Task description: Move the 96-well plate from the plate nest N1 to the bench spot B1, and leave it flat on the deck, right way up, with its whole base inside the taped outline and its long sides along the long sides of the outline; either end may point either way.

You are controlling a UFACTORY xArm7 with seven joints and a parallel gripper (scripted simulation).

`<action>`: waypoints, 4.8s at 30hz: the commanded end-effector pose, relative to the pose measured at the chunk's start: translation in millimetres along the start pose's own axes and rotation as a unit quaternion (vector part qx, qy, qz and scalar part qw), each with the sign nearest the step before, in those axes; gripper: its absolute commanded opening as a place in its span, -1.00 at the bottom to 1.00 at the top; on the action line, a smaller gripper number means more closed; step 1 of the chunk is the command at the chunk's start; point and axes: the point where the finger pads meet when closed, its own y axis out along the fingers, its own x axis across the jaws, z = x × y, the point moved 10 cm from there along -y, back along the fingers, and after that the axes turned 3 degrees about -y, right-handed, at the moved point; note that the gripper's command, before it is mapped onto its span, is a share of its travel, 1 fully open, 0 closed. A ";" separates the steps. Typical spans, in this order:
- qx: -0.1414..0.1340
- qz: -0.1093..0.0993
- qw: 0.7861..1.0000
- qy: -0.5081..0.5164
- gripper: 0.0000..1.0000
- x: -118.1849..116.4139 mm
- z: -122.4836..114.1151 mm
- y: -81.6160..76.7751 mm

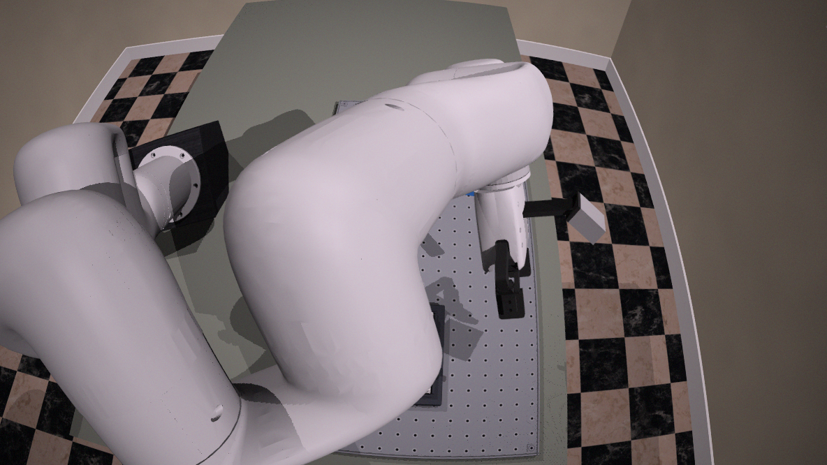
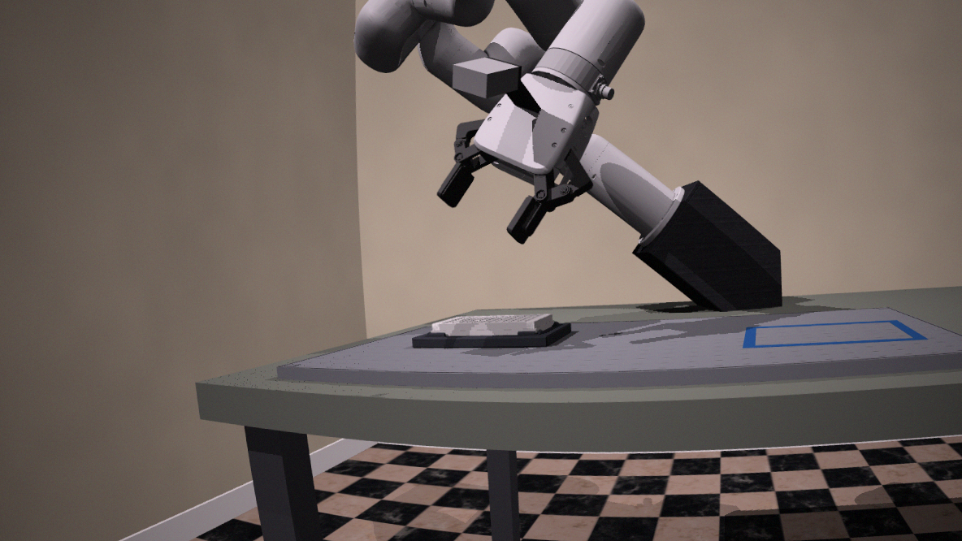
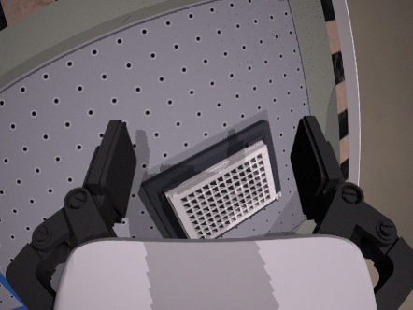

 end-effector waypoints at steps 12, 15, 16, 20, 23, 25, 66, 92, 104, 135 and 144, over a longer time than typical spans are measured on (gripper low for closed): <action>-0.100 0.072 0.985 0.119 1.00 33.3 -27.0 12.3; -0.127 0.086 0.976 0.157 1.00 42.6 -37.0 13.4; -0.136 0.090 0.972 0.170 1.00 44.7 -37.4 14.0; -0.170 0.104 0.954 0.223 1.00 55.1 -47.0 14.7; -0.193 0.112 0.939 0.264 1.00 63.2 -56.7 14.1; -0.207 0.115 0.927 0.291 1.00 67.2 -59.9 14.4; -0.302 0.077 0.731 0.607 1.00 98.5 -102.1 31.5; -0.302 0.077 0.731 0.607 1.00 80.1 -115.6 62.4; -0.302 0.077 0.731 0.607 1.00 72.1 -121.4 75.8; -0.302 0.077 0.731 0.607 1.00 65.6 -126.2 86.7; -0.302 0.077 0.731 0.607 1.00 62.7 -128.3 91.6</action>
